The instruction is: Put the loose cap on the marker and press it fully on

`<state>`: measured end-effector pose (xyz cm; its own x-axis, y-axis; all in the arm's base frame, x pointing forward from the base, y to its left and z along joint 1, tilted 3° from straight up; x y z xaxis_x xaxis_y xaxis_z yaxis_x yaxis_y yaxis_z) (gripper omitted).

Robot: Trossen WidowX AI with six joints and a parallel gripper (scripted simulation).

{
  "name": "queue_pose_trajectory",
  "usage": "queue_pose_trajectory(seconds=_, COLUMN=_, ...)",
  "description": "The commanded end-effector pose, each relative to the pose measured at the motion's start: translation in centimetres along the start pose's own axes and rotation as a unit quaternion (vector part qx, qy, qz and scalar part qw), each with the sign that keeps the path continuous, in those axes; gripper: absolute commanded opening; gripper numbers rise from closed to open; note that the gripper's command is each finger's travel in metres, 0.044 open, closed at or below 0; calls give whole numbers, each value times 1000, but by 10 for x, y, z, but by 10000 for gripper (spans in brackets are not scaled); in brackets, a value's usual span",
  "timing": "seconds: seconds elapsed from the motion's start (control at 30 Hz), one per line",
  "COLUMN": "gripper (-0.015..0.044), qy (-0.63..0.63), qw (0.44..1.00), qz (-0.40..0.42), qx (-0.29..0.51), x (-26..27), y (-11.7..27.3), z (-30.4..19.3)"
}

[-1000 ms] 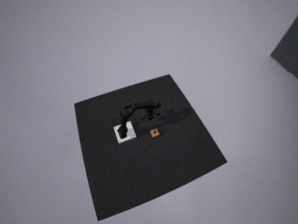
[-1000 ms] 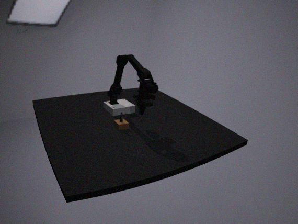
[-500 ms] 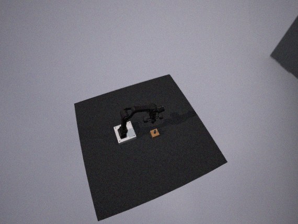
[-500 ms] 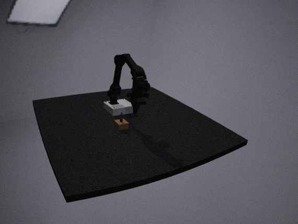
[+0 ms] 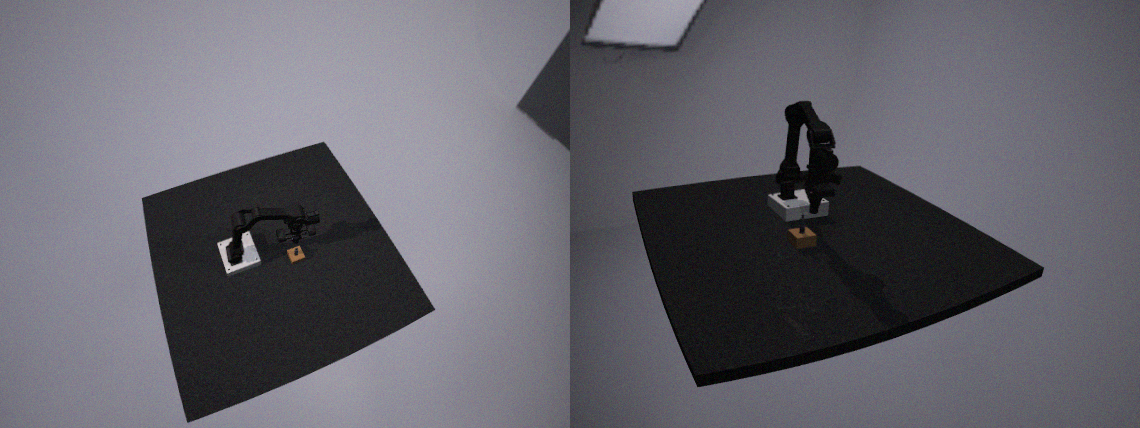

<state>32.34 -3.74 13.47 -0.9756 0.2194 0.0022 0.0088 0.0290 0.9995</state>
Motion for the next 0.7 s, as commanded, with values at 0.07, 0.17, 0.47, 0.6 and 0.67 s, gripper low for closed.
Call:
queue_pose_trajectory(seconds=0.07, gripper=0, qy=1, qw=1000, qz=2, qx=4, x=-1, y=8, z=-23)
queue_pose_trajectory(seconds=0.17, gripper=0, qy=1, qw=1000, qz=4, qx=5, x=-1, y=11, z=-33)
queue_pose_trajectory(seconds=0.47, gripper=0, qy=1, qw=1000, qz=4, qx=5, x=0, y=5, z=-35)
queue_pose_trajectory(seconds=0.6, gripper=0, qy=1, qw=1000, qz=4, qx=5, x=0, y=3, z=-35)
queue_pose_trajectory(seconds=0.67, gripper=0, qy=1, qw=1000, qz=4, qx=5, x=-1, y=0, z=-35)
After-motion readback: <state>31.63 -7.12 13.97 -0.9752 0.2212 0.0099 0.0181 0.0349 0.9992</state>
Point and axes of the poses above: the point midway between the two fingers, 35 mm back from their tips, its own y axis back along the fingers, its own x axis across the jaws, z = x × y, the point moved 3 cm from there along y, back along the fingers, and after that the axes turned 6 degrees about -y, right-handed, at the moved point
